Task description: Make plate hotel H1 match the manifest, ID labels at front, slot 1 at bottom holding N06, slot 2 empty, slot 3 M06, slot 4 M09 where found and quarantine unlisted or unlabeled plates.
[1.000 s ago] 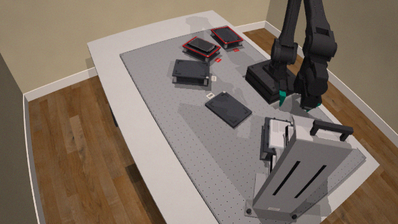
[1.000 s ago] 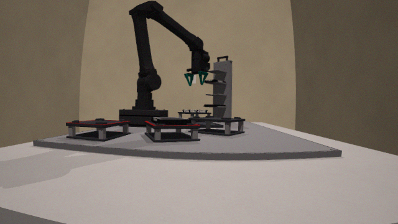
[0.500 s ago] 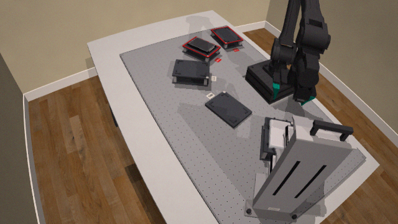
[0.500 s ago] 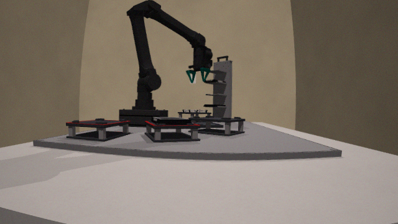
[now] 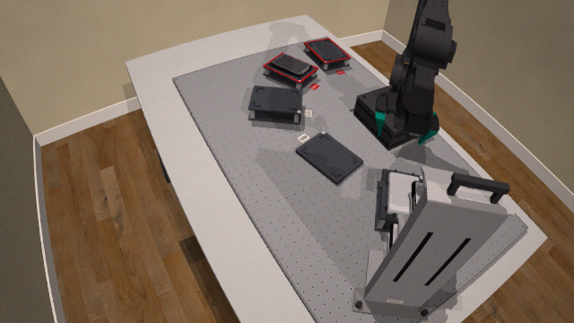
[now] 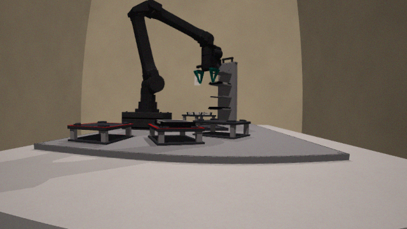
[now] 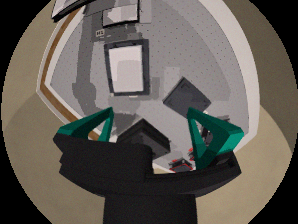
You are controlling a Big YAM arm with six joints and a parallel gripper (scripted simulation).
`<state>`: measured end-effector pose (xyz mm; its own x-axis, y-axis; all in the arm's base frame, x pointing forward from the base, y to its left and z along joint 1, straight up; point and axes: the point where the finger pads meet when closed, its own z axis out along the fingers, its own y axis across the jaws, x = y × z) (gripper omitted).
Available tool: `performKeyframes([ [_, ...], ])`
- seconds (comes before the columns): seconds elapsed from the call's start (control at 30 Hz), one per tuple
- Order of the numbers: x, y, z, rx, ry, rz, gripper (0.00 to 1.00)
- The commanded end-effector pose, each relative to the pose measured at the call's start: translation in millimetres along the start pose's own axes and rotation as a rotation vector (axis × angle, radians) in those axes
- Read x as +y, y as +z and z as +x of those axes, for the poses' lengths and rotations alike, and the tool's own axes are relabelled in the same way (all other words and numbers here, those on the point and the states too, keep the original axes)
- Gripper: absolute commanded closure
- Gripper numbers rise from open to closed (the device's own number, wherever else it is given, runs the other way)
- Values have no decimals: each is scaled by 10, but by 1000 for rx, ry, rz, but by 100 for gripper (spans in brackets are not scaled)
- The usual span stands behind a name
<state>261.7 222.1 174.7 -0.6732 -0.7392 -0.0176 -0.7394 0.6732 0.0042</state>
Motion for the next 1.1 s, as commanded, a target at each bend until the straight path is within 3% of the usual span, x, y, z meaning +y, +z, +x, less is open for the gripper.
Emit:
performKeyframes([
  [0.0,-128,-106,2,-80,-21,6,0],
  [0.2,-313,-113,84,-180,-22,10,0],
  [0.3,-346,-82,93,-187,-22,7,0],
  [0.77,-778,-131,294,-428,-26,19,0],
  [0.87,-814,-79,301,-429,-24,12,0],
  [1.07,-849,-137,327,-543,-28,21,0],
])
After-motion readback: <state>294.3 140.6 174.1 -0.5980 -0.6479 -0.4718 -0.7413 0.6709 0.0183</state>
